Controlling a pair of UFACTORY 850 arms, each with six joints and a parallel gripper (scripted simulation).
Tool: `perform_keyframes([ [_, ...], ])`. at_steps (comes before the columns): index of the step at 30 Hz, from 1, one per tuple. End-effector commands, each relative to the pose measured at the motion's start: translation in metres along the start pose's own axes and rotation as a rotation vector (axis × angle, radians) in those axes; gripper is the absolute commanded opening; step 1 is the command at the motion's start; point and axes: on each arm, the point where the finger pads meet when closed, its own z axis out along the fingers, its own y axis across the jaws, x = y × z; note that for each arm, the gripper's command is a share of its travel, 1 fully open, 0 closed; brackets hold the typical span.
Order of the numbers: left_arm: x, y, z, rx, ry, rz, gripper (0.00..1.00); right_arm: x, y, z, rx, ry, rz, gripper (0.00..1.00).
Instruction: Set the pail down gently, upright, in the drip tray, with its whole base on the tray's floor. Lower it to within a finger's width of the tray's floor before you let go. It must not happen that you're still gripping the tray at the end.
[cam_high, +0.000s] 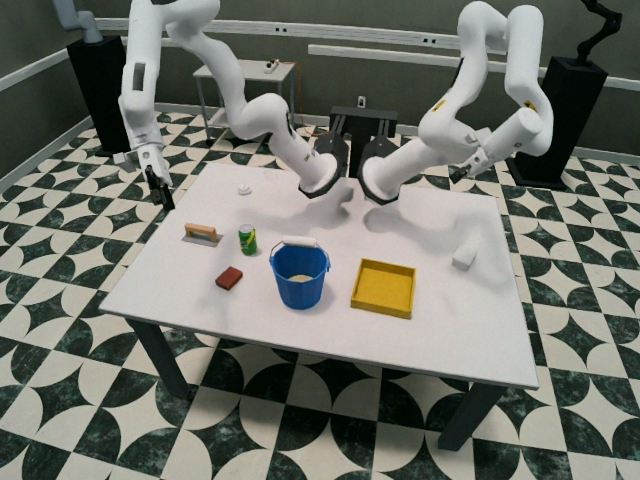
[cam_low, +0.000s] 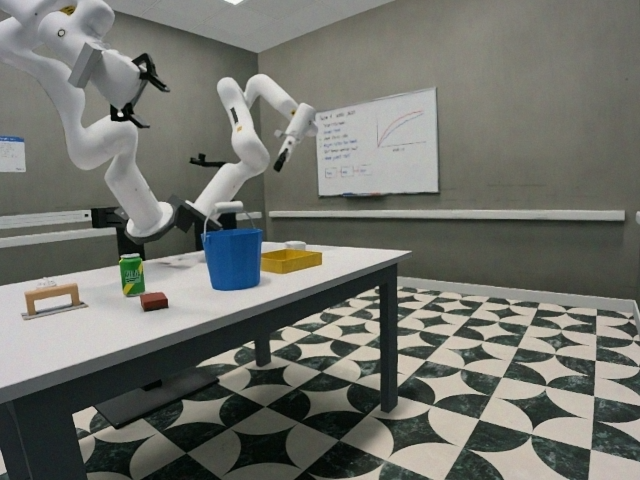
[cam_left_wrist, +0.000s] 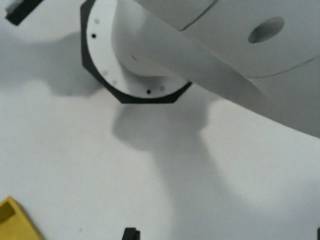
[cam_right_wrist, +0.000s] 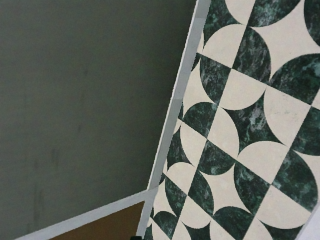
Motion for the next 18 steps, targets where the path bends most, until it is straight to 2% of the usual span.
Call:
perform_keyframes([
  [1, 0.000, 0.000, -0.001, 0.000, -0.001, 0.000, 1.00, -0.007, -0.010, -0.028, -0.015, -0.053, -0.102, 1.00],
  [15, 0.000, 0.000, -0.001, 0.000, -0.001, 0.000, 1.00, -0.026, -0.007, -0.135, -0.093, -0.176, -0.459, 1.00],
  [17, 0.000, 0.000, -0.001, 0.000, -0.001, 0.000, 1.00, -0.026, -0.007, -0.135, -0.093, -0.176, -0.459, 1.00],
  [18, 0.000, 0.000, -0.001, 0.000, -0.001, 0.000, 1.00, -0.027, -0.004, -0.146, -0.105, -0.185, -0.488, 1.00],
])
